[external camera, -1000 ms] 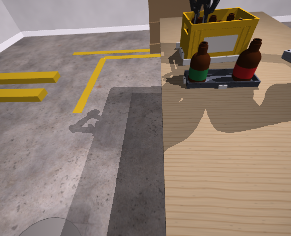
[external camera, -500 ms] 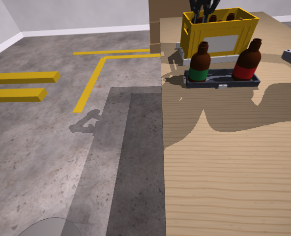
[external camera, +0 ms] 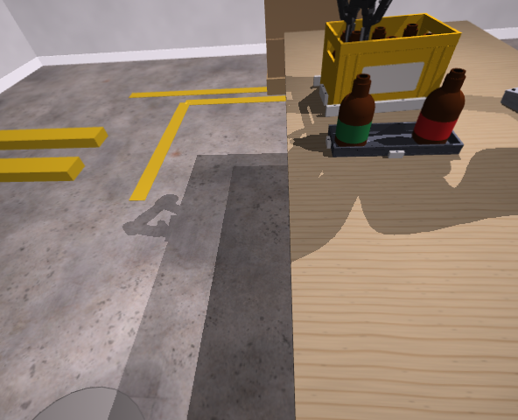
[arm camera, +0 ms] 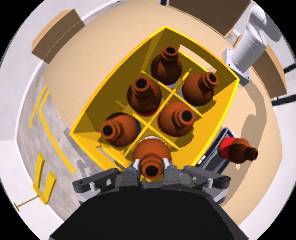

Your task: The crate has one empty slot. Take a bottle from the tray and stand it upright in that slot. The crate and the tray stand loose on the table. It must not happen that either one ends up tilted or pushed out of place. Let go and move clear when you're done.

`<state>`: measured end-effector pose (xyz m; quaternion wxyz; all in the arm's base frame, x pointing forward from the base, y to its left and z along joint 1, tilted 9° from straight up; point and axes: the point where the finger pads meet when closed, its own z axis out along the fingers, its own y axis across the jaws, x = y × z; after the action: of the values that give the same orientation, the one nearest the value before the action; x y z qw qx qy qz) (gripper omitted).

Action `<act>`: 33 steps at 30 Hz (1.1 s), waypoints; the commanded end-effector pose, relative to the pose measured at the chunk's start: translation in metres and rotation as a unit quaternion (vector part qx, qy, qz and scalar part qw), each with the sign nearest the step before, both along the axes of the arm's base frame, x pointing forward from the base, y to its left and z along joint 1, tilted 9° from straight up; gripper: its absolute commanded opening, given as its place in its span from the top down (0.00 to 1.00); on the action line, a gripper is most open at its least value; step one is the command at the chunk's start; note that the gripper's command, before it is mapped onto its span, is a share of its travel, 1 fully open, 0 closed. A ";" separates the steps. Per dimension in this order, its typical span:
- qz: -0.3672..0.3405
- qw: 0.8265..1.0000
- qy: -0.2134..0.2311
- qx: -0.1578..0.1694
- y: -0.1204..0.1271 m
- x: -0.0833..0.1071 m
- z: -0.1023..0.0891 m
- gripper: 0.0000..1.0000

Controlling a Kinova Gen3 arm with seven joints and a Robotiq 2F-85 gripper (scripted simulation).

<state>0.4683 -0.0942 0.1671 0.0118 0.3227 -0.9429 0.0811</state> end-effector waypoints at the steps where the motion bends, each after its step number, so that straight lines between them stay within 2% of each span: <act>1: 0.000 1.000 -0.001 0.000 0.000 0.000 0.001 1.00; 33: 0.000 1.000 -0.001 0.000 0.000 0.000 -0.002 1.00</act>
<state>0.4685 -0.0948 0.1647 0.0116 0.3226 -0.9430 0.0814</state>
